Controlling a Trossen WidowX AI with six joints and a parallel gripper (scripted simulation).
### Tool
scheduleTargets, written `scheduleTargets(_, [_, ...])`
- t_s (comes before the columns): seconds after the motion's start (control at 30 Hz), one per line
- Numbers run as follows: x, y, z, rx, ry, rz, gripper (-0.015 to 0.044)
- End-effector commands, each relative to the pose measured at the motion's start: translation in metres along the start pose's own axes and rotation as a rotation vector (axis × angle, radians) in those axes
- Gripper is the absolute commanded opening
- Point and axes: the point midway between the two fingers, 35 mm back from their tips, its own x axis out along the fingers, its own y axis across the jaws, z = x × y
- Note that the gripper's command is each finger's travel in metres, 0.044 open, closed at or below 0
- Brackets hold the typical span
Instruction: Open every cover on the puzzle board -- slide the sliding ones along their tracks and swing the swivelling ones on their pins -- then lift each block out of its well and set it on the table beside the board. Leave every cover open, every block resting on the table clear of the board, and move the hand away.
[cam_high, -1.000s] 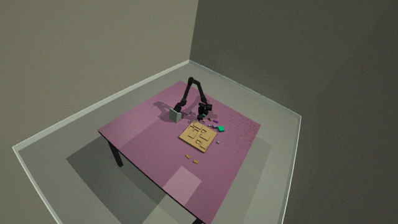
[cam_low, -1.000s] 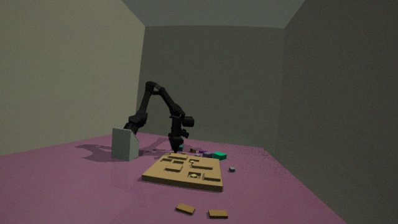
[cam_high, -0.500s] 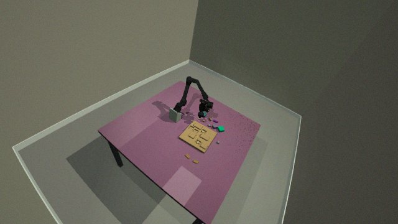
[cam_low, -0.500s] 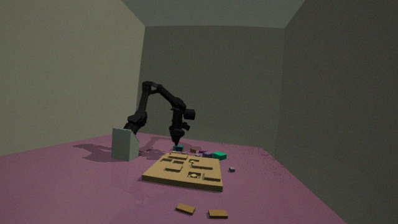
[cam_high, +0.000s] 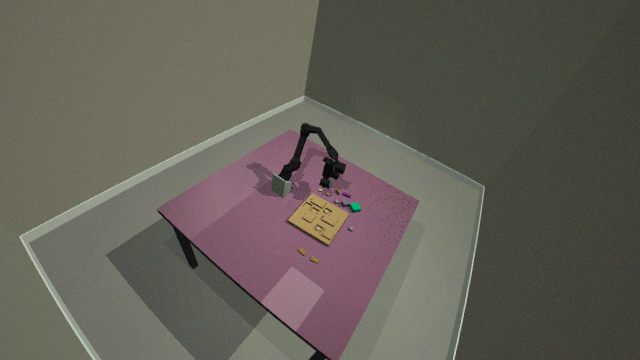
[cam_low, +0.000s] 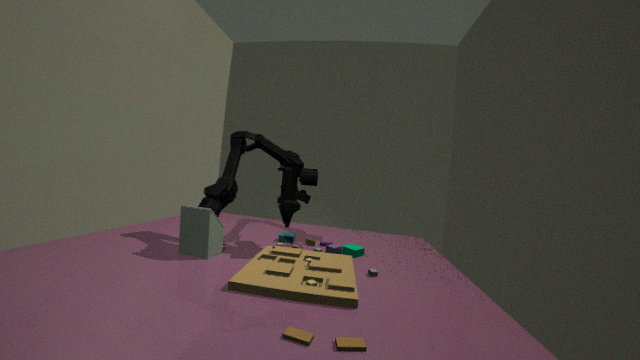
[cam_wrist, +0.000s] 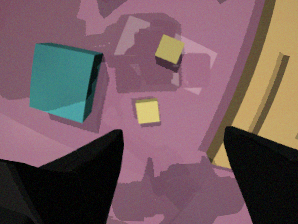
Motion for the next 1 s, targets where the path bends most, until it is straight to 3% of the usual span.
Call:
scheduleTargets(0.0, [-0.002,-0.015,0.012,0.078,0.005,-0.011,0.0177])
scheduleTargets(0.23, [-0.006,-0.048,0.03,0.211,0.003,-0.031,0.0])
scheduleTargets(0.97, [-0.011,-0.158,0.062,0.634,0.003,-0.044,0.0])
